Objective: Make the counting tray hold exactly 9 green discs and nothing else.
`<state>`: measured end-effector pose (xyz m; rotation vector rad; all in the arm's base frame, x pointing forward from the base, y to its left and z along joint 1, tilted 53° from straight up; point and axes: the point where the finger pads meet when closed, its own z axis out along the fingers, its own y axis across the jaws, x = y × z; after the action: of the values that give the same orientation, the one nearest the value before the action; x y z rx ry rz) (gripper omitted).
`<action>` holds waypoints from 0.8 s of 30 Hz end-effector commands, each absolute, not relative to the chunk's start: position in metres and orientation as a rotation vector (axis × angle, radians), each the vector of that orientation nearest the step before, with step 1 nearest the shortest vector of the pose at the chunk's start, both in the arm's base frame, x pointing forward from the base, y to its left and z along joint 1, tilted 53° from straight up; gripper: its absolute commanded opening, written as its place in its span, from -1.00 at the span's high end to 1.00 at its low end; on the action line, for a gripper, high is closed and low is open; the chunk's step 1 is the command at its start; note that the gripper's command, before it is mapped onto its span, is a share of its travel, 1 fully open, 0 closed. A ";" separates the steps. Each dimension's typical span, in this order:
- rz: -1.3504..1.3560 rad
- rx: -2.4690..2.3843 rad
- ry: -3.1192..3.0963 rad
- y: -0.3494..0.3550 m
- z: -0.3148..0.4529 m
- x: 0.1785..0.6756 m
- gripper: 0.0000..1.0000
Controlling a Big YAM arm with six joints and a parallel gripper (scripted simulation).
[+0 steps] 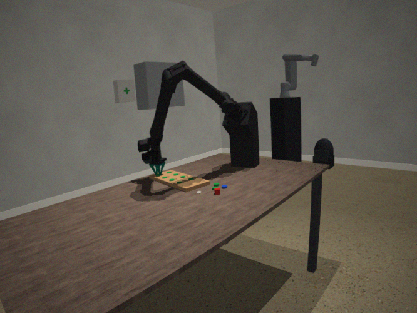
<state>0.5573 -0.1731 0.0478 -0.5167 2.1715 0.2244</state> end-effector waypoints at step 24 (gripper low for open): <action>0.224 -0.524 2.162 -0.168 0.048 0.568 1.00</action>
<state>0.5597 -0.1726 0.0476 -0.5170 2.1701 0.2246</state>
